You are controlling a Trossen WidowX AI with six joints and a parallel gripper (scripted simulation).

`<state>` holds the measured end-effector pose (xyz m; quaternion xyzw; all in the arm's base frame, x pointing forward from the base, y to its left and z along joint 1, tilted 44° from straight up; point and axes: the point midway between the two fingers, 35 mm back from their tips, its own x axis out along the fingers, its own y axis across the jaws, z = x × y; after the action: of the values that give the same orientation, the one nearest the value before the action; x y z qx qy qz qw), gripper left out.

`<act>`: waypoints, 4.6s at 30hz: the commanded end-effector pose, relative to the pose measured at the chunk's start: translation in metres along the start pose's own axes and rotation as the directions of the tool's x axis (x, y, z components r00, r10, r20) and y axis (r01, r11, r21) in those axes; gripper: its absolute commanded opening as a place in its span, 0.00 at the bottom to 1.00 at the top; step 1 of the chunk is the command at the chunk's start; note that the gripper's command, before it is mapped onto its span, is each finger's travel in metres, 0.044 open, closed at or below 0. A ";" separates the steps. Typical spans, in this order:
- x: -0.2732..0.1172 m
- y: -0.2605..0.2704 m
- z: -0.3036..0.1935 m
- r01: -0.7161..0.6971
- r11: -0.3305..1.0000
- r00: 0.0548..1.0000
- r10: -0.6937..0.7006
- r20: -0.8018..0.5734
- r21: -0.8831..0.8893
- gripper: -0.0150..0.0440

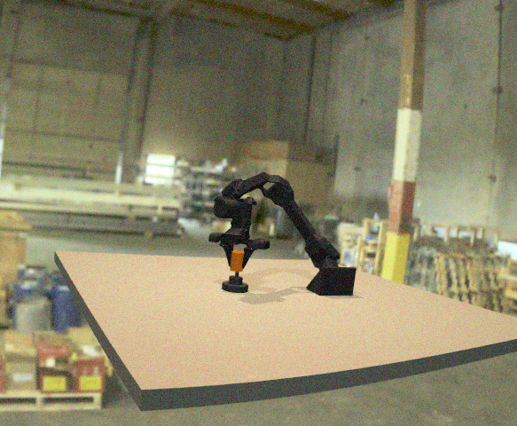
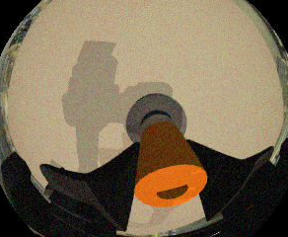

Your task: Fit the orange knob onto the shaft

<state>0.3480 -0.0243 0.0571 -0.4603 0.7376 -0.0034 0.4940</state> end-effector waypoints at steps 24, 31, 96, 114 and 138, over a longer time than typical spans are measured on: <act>0.003 0.001 0.000 0.002 0.997 1.000 -0.002 0.001 -0.074 0.25; 0.004 0.000 0.000 0.002 0.997 1.000 -0.002 0.001 -0.074 0.25; 0.000 -0.001 0.001 0.002 0.881 1.000 -0.002 0.001 -0.473 0.25; 0.003 0.002 -0.001 0.002 0.881 1.000 -0.002 0.001 -0.473 0.25; -0.001 0.000 -0.001 0.002 0.877 1.000 -0.002 0.001 -0.481 0.25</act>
<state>0.3463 -0.0245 0.0560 -0.5674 0.7163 0.1779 0.3651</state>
